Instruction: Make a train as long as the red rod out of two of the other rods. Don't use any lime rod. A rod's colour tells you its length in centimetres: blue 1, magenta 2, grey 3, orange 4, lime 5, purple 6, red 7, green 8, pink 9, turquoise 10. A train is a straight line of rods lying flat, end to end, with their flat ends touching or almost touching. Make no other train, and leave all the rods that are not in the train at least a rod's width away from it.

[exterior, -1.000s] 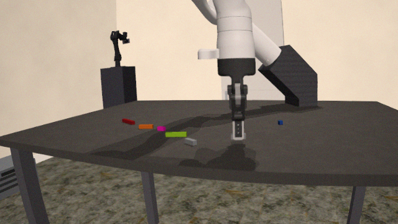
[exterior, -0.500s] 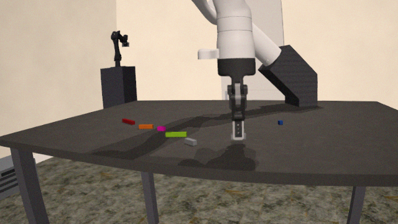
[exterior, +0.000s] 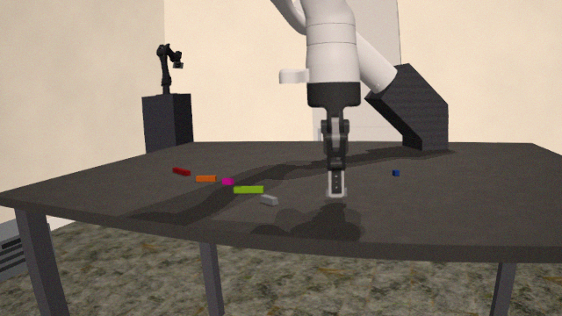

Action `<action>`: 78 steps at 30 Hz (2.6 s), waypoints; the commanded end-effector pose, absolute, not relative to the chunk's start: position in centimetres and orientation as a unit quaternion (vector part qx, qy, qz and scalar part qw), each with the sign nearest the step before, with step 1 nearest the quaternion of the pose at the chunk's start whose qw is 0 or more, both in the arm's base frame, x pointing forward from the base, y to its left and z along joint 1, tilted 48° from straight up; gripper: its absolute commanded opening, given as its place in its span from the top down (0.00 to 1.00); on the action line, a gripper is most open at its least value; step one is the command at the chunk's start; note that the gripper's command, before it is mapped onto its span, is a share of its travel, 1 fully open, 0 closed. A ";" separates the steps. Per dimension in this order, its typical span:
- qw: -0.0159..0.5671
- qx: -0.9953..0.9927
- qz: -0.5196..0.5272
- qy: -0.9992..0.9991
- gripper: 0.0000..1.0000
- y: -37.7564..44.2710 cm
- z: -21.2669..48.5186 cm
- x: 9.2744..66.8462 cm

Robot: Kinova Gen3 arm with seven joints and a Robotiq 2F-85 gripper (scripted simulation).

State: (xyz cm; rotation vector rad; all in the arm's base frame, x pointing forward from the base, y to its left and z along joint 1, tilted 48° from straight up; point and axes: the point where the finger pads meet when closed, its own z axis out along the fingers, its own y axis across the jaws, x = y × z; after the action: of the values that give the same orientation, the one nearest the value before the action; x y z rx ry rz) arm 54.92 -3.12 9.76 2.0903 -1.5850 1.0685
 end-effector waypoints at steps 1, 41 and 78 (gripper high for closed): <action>0.153 0.729 0.373 -0.553 0.95 -3.0 9.8 55.0; 0.153 0.729 0.373 -0.553 0.95 -3.8 9.0 55.4; 0.153 0.729 0.373 -0.553 0.95 -3.8 9.0 55.4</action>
State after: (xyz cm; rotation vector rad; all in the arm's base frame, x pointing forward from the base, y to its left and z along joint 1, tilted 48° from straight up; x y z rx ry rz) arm 55.35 -3.85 8.99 2.0903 -1.5850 1.0685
